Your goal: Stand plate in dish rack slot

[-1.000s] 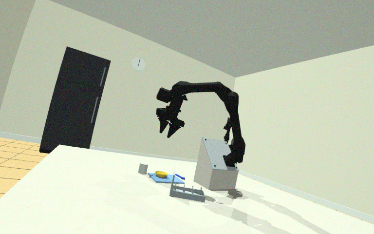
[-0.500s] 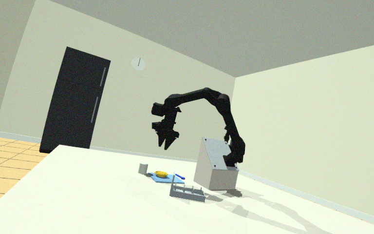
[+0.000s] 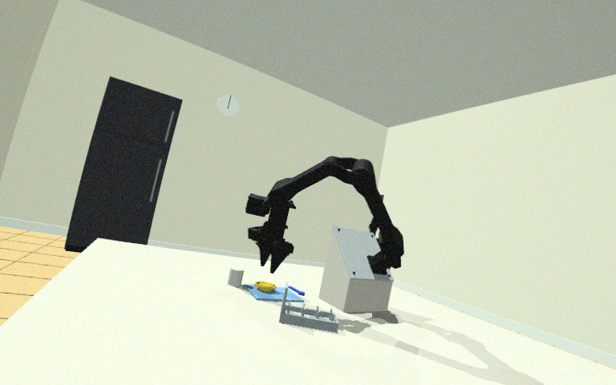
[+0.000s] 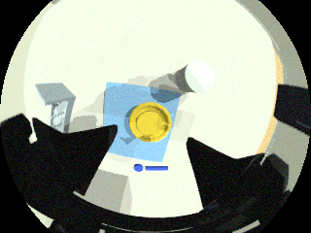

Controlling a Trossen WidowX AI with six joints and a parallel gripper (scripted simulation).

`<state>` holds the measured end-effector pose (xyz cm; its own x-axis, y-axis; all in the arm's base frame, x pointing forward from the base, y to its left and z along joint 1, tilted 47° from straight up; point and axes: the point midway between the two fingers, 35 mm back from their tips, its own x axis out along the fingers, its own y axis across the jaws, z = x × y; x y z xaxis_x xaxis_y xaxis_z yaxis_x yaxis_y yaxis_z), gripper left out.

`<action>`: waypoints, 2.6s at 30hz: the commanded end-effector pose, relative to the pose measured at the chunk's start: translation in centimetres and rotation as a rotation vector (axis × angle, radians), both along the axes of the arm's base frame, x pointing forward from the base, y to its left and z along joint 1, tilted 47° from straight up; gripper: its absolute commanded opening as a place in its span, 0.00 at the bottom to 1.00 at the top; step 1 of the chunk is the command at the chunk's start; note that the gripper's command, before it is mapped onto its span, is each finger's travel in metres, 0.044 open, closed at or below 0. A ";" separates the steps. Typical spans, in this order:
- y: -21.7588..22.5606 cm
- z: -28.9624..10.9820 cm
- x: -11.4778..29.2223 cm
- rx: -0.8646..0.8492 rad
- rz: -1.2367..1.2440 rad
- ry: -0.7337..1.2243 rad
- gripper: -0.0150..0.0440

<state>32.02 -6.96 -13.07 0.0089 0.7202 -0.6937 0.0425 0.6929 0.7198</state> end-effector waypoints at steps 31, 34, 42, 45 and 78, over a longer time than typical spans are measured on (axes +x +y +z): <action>4.6 -3.7 -0.4 0.010 0.002 0.009 0.93; 4.6 -3.7 -0.4 0.010 0.002 0.009 0.92; 4.6 -3.7 -0.4 0.010 0.002 0.009 0.89; 4.6 -3.7 -0.4 0.010 0.002 0.009 0.85; -5.9 4.8 1.2 -0.007 -0.003 0.001 0.25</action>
<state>33.18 -11.87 -9.16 0.0173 0.7153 -0.6986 0.0481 0.6973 0.7151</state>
